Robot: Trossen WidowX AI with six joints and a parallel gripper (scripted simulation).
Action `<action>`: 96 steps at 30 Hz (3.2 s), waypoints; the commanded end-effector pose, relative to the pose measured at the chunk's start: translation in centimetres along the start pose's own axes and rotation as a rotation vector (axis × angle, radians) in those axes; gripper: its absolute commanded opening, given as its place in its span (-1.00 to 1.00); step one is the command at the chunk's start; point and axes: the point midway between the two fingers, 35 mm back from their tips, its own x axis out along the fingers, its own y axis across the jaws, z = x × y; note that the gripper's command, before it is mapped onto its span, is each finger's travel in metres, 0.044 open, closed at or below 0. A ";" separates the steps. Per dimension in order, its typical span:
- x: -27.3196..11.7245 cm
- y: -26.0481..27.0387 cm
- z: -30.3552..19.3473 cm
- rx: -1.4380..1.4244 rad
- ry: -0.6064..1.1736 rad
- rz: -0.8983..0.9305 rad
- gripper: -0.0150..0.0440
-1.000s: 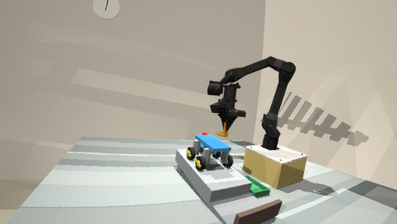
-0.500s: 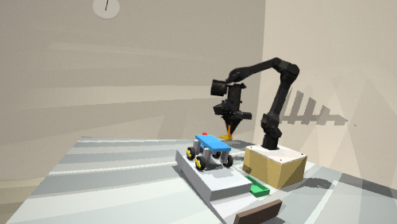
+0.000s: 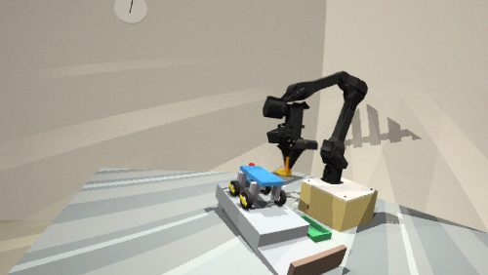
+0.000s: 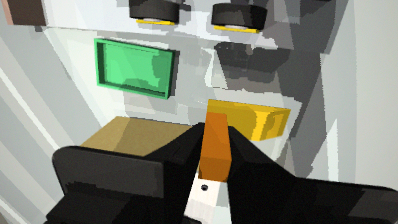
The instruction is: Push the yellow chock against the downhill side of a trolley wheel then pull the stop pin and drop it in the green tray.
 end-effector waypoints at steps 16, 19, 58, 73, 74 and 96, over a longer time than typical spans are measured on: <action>0.2 5.6 1.4 0.003 -0.010 0.000 -0.49; 0.2 6.7 1.6 0.003 -0.010 0.002 -0.49; 0.6 17.8 4.4 0.004 -0.012 -0.098 -0.49; 1.2 18.0 7.4 0.004 -0.014 -0.098 -0.49; 1.2 18.0 7.4 0.004 -0.014 -0.098 -0.49; 6.2 17.6 7.5 0.004 -0.014 -0.098 -0.49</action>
